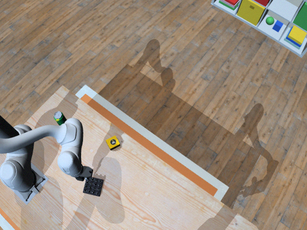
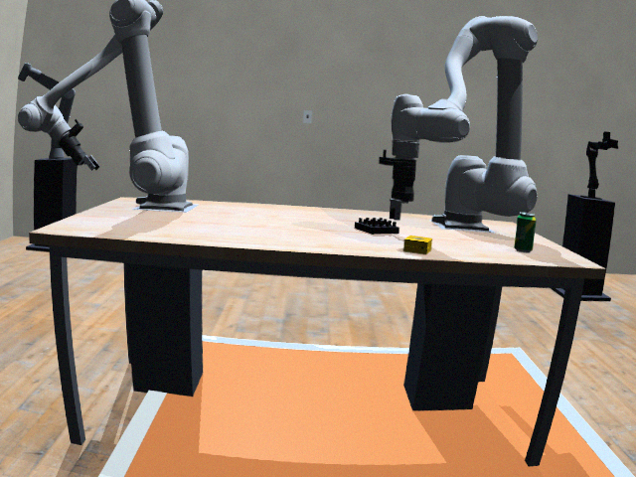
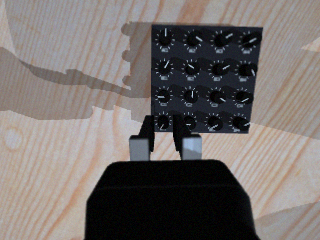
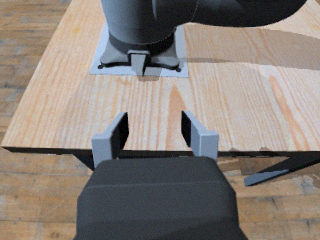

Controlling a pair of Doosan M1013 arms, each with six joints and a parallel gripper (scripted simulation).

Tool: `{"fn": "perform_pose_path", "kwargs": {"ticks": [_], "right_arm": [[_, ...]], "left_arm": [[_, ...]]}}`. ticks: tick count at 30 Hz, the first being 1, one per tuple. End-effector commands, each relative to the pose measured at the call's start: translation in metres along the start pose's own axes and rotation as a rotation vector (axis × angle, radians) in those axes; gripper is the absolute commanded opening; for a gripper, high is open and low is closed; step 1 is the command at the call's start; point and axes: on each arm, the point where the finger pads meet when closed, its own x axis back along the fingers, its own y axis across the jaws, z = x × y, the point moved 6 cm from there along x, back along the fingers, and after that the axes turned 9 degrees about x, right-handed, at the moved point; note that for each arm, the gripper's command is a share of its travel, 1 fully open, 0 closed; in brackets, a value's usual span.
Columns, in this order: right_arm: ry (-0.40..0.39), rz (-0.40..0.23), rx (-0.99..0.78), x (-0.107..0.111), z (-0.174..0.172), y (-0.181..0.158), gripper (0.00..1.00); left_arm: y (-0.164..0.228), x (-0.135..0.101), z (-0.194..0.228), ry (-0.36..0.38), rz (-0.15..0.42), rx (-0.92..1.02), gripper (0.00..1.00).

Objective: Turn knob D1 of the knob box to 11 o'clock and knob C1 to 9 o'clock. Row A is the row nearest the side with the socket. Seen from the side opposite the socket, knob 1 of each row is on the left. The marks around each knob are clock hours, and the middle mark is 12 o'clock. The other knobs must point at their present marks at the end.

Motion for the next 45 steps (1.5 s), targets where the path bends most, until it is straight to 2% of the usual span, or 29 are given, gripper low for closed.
{"fn": "perform_pose_path", "kwargs": {"ticks": [1,24,36,45], "right_arm": [[-0.001,0.0,0.0,0.0,0.0,0.0,1.0],[-0.001,0.0,0.0,0.0,0.0,0.0,1.0],[-0.001,0.0,0.0,0.0,0.0,0.0,1.0],[-0.001,0.0,0.0,0.0,0.0,0.0,1.0]], "left_arm": [[0.0,0.0,0.0,0.001,0.0,0.0,0.46],[0.0,-0.001,0.0,0.001,0.0,0.0,0.46],[0.0,-0.014,0.0,0.001,0.0,0.0,0.46],[0.0,-0.015,0.0,0.001,0.0,0.0,0.46]]}}
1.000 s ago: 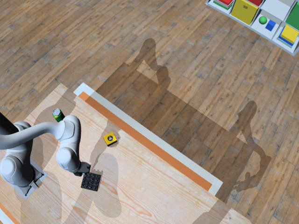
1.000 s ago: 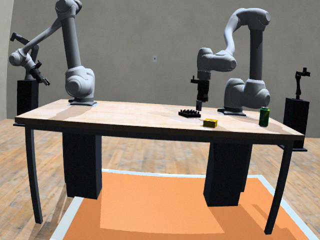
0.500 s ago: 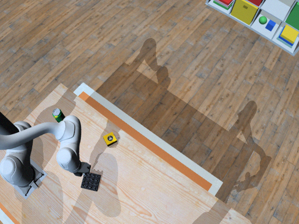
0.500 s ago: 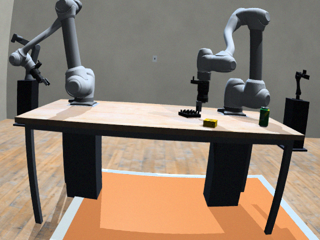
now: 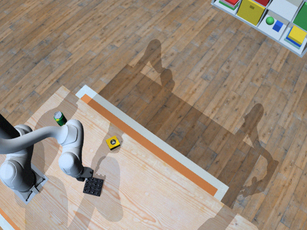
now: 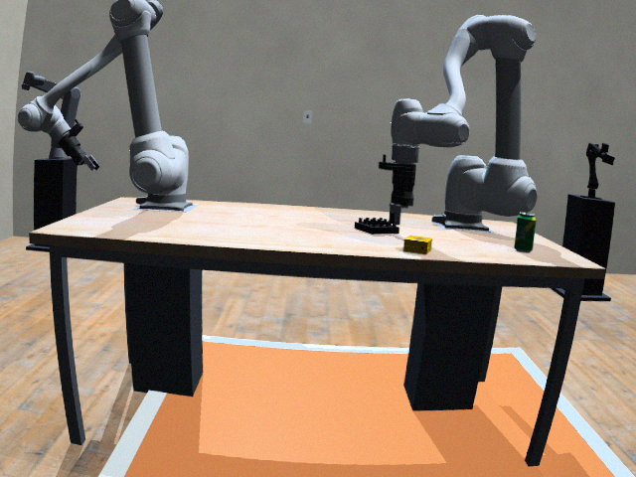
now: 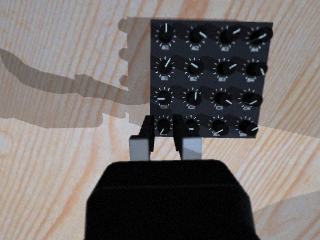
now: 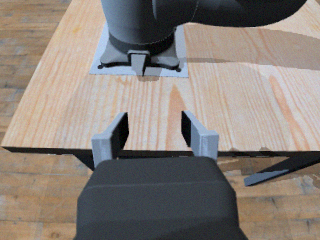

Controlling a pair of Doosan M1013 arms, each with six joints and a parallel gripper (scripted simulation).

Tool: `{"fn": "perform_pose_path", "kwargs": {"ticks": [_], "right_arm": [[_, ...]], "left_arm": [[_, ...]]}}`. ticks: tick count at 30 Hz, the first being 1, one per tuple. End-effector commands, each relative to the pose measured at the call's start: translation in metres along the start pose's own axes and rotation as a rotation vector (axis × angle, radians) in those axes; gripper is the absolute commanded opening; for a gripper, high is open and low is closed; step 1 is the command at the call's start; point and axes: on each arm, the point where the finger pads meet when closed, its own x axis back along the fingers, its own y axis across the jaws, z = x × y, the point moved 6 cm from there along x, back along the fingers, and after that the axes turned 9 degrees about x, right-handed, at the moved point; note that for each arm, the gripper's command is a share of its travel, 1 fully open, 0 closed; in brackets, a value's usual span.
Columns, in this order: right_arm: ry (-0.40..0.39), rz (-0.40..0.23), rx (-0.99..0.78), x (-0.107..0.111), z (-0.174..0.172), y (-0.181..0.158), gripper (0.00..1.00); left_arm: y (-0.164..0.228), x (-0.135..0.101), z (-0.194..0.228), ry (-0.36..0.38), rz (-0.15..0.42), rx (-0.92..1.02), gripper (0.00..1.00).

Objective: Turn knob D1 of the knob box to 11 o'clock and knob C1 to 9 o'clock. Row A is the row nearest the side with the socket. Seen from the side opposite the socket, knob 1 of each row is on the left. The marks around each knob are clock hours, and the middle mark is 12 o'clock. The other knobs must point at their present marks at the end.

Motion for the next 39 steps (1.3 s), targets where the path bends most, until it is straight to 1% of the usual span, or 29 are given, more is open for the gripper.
{"fn": "perform_pose_path", "kwargs": {"ticks": [1,8,9,39], "right_arm": [[-0.001,0.0,0.0,0.0004,0.0001,0.0001,1.0],[-0.001,0.0,0.0,0.0004,0.0001,0.0001,1.0],[-0.001,0.0,0.0,0.0004,0.0001,0.0001,1.0],[-0.001,0.0,0.0,0.0004,0.0001,0.0001,1.0]], "left_arm": [[-0.0001,0.0004,0.0004,0.001,0.0,0.0,0.46],[-0.0001,0.0004,0.0004,0.001,0.0,0.0,0.46],[-0.0001,0.0004,0.0004,0.001,0.0,0.0,0.3],[-0.0001,0.0004,0.0004,0.001,0.0,-0.029,0.3]]}}
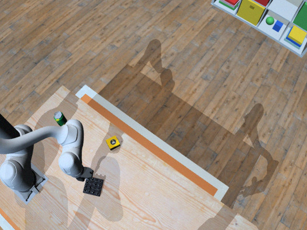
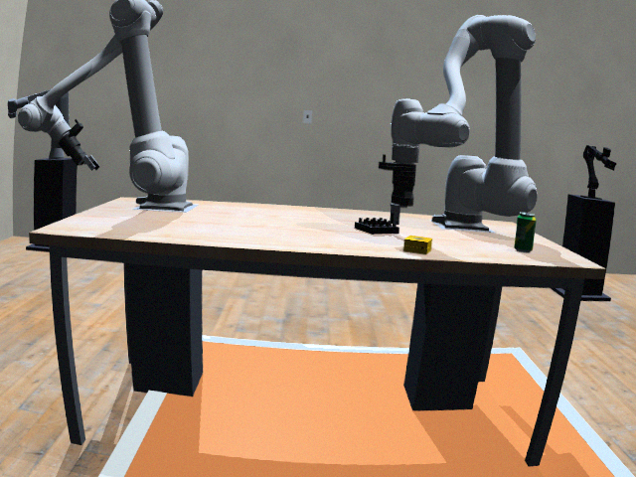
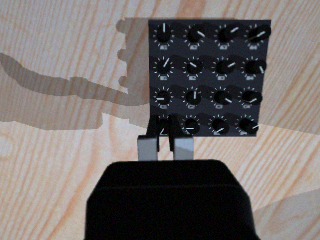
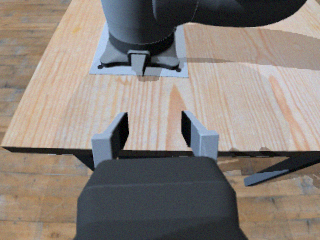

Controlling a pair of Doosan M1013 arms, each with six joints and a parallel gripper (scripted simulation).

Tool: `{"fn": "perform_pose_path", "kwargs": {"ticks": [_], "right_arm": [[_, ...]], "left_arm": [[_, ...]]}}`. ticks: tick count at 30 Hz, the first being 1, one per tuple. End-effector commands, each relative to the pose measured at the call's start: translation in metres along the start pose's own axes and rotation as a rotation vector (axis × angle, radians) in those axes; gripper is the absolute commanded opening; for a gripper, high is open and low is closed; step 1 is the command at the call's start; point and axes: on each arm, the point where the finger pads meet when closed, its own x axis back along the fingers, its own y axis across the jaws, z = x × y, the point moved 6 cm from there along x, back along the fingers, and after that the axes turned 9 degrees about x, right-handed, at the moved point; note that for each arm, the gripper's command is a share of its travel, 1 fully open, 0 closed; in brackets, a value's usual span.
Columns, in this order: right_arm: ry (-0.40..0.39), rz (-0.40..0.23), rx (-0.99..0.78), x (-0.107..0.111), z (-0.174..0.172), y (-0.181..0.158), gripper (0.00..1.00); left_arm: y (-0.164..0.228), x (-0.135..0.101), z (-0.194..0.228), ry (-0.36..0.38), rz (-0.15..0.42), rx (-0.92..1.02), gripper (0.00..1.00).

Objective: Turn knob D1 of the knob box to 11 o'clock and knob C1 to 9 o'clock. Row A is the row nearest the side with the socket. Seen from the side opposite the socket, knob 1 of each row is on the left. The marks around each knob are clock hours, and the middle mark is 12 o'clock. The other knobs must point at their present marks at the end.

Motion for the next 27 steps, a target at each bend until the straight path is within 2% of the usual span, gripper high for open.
{"fn": "perform_pose_path", "kwargs": {"ticks": [1,15,27], "right_arm": [[-0.001,0.0,0.0,0.0004,0.0001,0.0001,1.0],[-0.001,0.0,0.0,0.0004,0.0001,0.0001,1.0],[-0.001,0.0,0.0,0.0004,0.0001,0.0001,1.0]], "left_arm": [[-0.0001,0.0005,0.0005,0.001,0.0,-0.014,0.3],[-0.0001,0.0005,0.0005,0.001,0.0,-0.135,0.3],[-0.0001,0.0005,0.0005,0.001,0.001,-0.353,0.3]]}}
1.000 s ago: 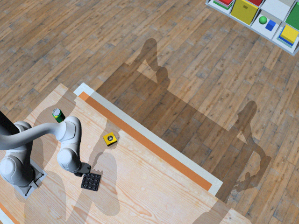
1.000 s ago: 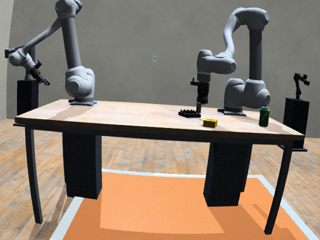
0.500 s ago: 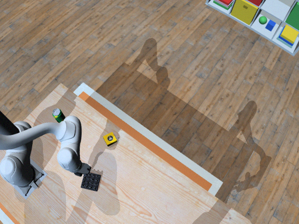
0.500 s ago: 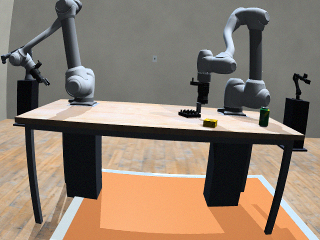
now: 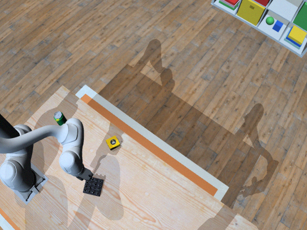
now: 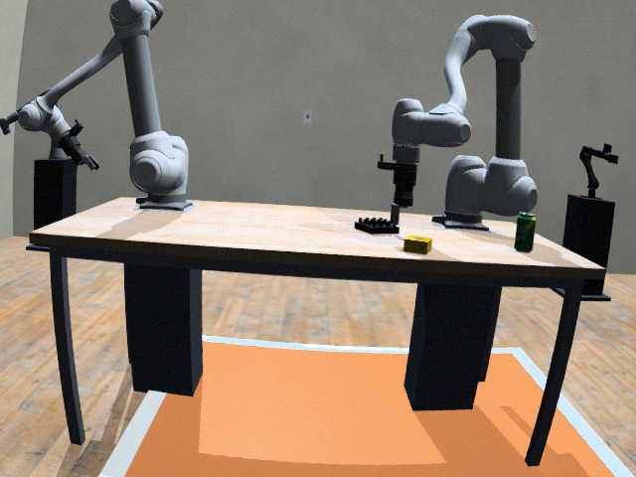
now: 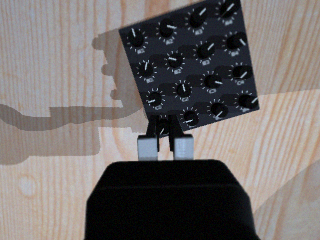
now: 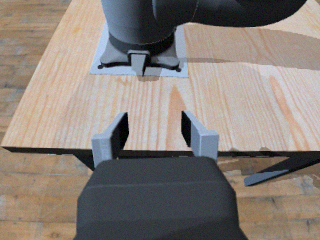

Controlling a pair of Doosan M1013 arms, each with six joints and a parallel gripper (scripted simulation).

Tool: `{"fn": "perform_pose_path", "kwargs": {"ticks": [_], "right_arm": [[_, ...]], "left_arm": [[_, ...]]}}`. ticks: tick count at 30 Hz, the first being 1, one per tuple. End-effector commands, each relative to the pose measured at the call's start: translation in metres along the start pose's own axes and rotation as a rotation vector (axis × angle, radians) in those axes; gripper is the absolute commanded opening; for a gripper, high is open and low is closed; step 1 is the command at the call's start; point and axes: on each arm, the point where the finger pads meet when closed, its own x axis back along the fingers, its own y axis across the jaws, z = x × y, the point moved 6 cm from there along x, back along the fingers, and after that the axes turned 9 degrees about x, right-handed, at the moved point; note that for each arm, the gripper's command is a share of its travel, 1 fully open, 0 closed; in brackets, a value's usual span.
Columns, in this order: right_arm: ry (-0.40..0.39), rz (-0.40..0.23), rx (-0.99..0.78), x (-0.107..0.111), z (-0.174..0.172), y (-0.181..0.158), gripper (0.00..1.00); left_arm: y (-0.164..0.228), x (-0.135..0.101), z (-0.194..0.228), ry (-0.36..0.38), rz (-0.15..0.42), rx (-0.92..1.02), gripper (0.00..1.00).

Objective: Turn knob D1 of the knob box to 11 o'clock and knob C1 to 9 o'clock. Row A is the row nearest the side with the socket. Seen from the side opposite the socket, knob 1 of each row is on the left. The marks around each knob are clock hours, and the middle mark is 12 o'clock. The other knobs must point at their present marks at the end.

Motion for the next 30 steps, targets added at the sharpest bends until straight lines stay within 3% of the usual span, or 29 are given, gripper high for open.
{"fn": "perform_pose_path", "kwargs": {"ticks": [1,30], "right_arm": [[-0.001,0.0,0.0,0.0004,0.0001,0.0001,1.0],[-0.001,0.0,0.0,0.0004,0.0001,0.0001,1.0]], "left_arm": [[-0.0004,0.0004,0.0003,0.002,-0.003,-0.079,0.3],[-0.0004,0.0004,0.0003,0.003,-0.002,-0.723,0.3]]}}
